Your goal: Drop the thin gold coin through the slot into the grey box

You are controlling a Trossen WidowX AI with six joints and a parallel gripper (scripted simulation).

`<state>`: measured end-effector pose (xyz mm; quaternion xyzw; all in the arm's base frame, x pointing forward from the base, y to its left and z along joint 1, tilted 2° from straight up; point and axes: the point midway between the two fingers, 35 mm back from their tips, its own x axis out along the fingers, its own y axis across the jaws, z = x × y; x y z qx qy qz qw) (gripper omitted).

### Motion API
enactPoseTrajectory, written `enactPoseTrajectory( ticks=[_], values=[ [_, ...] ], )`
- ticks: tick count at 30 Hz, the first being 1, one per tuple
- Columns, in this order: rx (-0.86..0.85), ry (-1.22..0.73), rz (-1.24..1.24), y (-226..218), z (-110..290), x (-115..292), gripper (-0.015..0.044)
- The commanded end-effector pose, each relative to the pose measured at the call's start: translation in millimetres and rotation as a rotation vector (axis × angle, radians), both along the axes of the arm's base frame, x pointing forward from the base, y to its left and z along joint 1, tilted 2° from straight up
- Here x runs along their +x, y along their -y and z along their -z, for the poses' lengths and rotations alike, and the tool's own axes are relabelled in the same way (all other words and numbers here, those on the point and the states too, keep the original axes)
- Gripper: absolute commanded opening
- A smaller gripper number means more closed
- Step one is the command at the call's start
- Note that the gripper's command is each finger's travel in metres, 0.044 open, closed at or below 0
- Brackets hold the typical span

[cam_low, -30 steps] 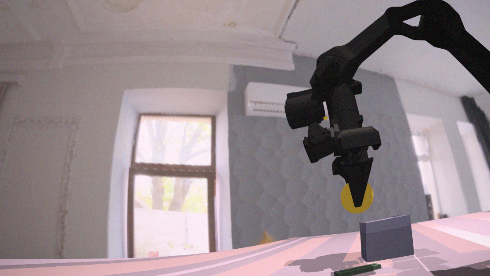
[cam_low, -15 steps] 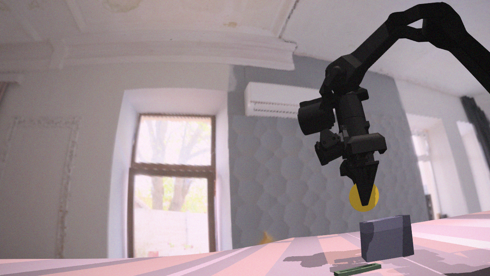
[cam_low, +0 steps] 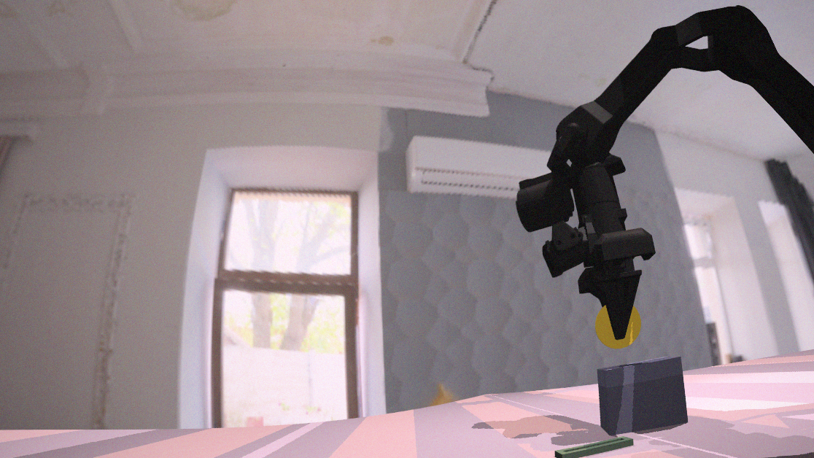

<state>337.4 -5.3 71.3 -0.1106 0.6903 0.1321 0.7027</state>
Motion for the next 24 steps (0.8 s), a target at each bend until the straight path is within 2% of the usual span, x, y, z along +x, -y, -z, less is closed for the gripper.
enactPoseTrajectory(
  ticks=[1,11,24],
  values=[
    [-0.006,-0.004,-0.003,9.4,1.6,-4.7,0.0000],
    [-0.008,-0.005,-0.003,30.9,2.7,-13.9,0.0000],
    [-0.003,-0.001,0.002,27.6,1.4,-10.9,0.0000]
  ],
)
